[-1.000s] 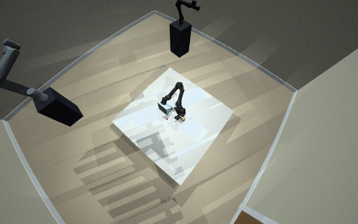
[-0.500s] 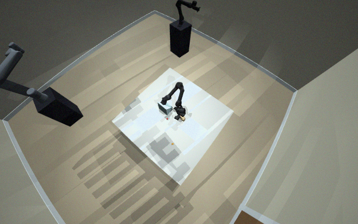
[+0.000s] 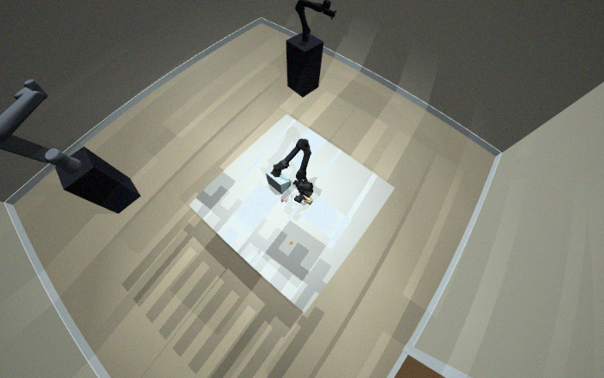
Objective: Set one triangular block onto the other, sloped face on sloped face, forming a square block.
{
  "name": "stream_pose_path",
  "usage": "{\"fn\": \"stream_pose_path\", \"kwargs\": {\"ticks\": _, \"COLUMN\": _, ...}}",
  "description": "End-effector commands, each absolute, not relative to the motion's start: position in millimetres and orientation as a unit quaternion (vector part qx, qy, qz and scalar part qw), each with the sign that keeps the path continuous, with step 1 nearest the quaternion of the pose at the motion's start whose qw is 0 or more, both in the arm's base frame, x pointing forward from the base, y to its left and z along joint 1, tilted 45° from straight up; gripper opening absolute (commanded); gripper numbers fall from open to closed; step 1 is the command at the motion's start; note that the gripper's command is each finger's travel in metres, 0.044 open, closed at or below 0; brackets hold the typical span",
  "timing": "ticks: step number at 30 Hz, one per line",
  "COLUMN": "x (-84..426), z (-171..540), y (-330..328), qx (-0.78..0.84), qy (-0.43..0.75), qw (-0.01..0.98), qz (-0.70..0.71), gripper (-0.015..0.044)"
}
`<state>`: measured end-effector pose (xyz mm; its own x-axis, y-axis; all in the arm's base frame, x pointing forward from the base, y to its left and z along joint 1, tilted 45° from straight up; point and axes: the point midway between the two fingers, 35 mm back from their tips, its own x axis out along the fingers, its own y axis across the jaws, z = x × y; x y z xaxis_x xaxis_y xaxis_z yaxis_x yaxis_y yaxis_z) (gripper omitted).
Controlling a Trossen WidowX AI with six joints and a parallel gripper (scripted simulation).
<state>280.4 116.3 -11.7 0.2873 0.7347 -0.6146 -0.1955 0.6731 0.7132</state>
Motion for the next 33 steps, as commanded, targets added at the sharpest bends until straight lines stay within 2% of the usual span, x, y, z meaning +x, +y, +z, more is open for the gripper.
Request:
{"fn": "stream_pose_path", "kwargs": {"ticks": 1, "x": 281.0, "z": -14.2, "y": 118.0, "qx": 0.265, "qy": 0.514, "qw": 0.757, "qz": 0.304, "gripper": 0.0}}
{"fn": "stream_pose_path", "kwargs": {"ticks": 33, "x": 286.2, "z": -25.1, "y": 131.6, "qx": 0.265, "qy": 0.513, "qw": 0.757, "qz": 0.305, "gripper": 0.0}}
